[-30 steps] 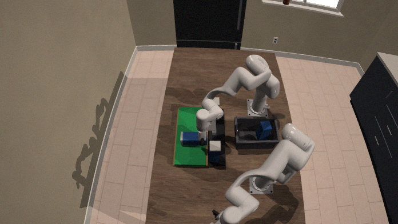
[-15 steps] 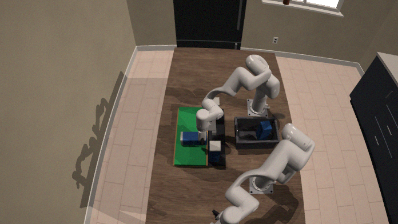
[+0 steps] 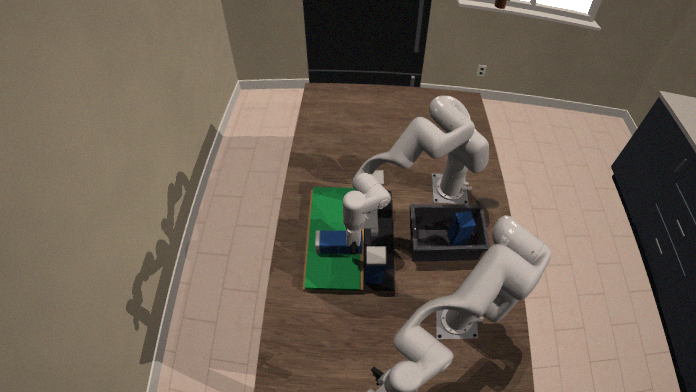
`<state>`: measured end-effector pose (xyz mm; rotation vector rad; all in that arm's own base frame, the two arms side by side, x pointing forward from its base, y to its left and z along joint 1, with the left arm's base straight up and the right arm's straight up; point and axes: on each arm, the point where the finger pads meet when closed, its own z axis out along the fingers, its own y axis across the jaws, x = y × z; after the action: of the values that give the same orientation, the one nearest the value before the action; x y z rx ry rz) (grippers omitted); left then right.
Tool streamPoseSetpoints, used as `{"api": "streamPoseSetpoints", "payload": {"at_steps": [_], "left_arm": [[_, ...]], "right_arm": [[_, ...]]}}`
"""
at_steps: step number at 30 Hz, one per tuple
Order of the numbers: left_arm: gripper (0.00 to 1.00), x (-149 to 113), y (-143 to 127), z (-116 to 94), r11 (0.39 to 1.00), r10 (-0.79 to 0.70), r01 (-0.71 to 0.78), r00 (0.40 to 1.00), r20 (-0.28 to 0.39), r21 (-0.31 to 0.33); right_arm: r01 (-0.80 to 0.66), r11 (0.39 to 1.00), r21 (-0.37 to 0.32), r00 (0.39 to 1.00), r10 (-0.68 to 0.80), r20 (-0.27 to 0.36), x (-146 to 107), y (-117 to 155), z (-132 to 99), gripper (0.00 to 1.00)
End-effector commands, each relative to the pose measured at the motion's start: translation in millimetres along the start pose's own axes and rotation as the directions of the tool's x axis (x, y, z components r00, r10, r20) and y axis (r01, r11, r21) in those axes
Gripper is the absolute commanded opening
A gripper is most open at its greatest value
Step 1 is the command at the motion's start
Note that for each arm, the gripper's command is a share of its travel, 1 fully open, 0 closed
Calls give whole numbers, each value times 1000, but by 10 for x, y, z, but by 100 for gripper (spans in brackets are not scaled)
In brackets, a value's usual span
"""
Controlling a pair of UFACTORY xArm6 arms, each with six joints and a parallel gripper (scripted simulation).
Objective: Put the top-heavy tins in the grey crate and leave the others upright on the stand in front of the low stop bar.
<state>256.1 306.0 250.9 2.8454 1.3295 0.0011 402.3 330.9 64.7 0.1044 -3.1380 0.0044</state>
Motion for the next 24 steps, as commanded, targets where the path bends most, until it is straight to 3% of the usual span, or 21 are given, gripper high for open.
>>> {"api": "streamPoseSetpoints", "payload": {"at_steps": [1,13,18,24], "left_arm": [[100,9,0,-15,1000,0,0,1000,-4,0],[100,9,0,-15,1000,0,0,1000,-4,0],[100,9,0,-15,1000,0,0,1000,-4,0],[100,9,0,-15,1000,0,0,1000,-4,0]], "right_arm": [[0,1000,-3,1000,0,4,-15,10,-22,0],[0,1000,-3,1000,0,4,-15,10,-22,0],[0,1000,-3,1000,0,4,-22,6,-211,0],[0,1000,-3,1000,0,4,-23,6,-222,0]]}}
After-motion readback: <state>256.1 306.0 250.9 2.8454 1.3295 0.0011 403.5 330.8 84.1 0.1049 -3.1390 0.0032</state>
